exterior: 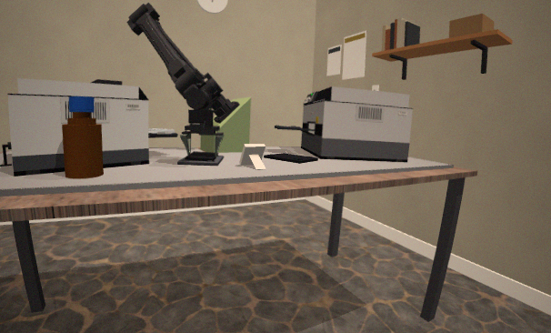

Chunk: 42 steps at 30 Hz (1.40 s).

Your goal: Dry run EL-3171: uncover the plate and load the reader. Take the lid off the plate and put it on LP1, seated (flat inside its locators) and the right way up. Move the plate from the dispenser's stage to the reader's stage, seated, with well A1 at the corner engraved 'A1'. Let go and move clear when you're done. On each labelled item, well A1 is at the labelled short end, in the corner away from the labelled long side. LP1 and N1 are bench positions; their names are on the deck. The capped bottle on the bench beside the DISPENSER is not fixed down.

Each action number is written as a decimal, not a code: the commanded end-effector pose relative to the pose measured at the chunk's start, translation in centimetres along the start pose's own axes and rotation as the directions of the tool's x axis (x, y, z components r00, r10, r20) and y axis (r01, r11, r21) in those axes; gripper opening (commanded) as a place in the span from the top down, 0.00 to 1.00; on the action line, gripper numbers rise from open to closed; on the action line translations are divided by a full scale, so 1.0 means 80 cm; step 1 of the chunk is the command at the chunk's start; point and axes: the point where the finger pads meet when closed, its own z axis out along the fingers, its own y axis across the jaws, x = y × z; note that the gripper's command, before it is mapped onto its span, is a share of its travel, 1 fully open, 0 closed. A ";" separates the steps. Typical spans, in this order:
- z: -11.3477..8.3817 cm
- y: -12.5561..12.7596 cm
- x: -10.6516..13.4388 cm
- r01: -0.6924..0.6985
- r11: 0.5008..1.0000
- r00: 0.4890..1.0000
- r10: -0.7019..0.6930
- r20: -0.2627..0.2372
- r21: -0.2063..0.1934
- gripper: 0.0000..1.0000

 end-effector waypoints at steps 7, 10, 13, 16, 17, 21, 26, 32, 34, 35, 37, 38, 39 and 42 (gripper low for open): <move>0.007 -0.002 -0.001 0.001 1.000 1.000 -0.001 0.003 0.000 0.15; 0.009 -0.002 0.000 0.001 1.000 1.000 -0.001 0.001 0.001 0.15; 0.009 -0.002 0.001 0.001 1.000 1.000 -0.001 -0.001 0.001 0.15; 0.010 -0.002 0.001 -0.001 1.000 1.000 0.001 -0.002 0.001 0.15; 0.010 -0.002 0.001 -0.001 1.000 1.000 0.001 -0.003 0.002 0.15; 0.012 -0.002 0.003 -0.001 1.000 1.000 0.001 -0.006 0.002 0.15; 0.013 -0.003 0.004 -0.002 1.000 1.000 0.002 -0.010 0.003 0.15; 0.015 -0.003 0.006 -0.002 1.000 1.000 0.002 -0.013 0.004 0.15; 0.015 -0.003 0.007 -0.002 1.000 1.000 0.002 -0.015 0.004 0.15; 0.016 -0.003 0.007 -0.002 1.000 1.000 0.002 -0.016 0.004 0.15; 0.016 -0.003 0.008 -0.002 1.000 1.000 0.003 -0.018 0.005 0.15; 0.017 -0.003 0.009 -0.003 1.000 1.000 0.003 -0.019 0.005 0.15; 0.017 -0.003 0.009 -0.003 1.000 1.000 0.003 -0.020 0.005 0.15; 0.018 -0.003 0.009 -0.005 1.000 1.000 0.005 -0.022 0.006 0.15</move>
